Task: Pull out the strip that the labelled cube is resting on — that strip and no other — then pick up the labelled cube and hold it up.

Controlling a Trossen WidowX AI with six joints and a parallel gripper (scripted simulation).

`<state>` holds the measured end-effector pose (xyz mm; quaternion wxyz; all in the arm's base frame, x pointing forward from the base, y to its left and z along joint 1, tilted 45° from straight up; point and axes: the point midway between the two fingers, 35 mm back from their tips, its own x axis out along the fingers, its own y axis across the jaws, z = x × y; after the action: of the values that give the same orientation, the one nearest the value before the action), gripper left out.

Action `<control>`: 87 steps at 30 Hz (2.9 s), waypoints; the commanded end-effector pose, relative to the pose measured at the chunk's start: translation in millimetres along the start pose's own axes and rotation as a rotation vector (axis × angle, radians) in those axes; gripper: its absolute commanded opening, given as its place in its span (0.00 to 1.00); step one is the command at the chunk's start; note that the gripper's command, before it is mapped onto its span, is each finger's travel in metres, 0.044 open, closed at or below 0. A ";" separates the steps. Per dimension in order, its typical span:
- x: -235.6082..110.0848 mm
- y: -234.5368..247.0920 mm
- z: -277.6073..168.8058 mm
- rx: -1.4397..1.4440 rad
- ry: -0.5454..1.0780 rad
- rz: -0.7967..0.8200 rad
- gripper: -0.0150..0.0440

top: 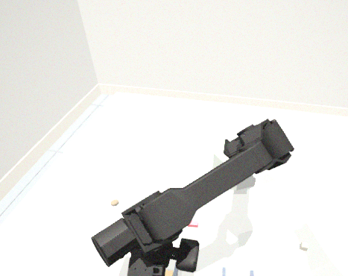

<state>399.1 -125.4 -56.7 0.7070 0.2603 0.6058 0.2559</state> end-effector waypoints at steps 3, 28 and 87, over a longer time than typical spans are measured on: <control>5.8 -2.5 -3.2 -0.021 0.052 0.014 0.25; 44.5 -2.3 -3.6 -0.021 0.051 0.014 0.25; 77.7 1.5 -6.8 -0.022 0.051 0.017 0.25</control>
<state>403.6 -72.9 -111.8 0.6935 0.2469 0.6183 0.2752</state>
